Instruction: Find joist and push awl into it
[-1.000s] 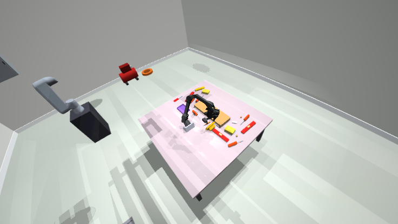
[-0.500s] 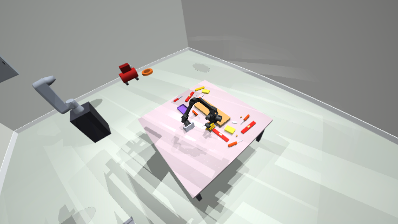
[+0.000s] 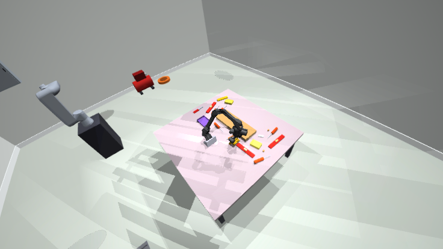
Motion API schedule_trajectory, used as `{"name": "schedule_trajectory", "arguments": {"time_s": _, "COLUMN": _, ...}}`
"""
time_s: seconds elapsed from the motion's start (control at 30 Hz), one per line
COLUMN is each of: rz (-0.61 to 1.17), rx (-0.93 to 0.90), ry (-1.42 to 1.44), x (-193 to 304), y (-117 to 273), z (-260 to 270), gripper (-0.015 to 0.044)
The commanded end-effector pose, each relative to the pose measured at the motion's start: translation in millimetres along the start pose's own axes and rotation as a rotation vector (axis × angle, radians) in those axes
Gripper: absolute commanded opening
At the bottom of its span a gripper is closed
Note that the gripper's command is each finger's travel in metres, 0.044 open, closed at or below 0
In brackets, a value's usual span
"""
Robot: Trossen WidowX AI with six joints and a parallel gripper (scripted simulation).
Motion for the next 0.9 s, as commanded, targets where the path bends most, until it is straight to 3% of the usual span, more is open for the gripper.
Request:
{"name": "schedule_trajectory", "arguments": {"time_s": 0.0, "rz": -0.004, "rx": 0.0, "ry": -0.003, "x": 0, "y": -7, "z": -1, "gripper": 0.044}}
{"name": "schedule_trajectory", "arguments": {"time_s": 0.7, "rz": -0.005, "rx": 0.0, "ry": -0.002, "x": 2, "y": -39, "z": 0, "gripper": 0.044}}
{"name": "schedule_trajectory", "arguments": {"time_s": 0.87, "rz": -0.005, "rx": 0.0, "ry": -0.002, "x": 2, "y": -39, "z": 0, "gripper": 0.0407}}
Point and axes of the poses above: the point midway between the two fingers, 35 mm back from their tips, its own y axis back along the fingers, its own z axis across the jaws, x = y × z, the point moved 7 cm from there along y, back along the fingers, and after that the axes turned 9 degrees about -y, right-handed, at the moved point
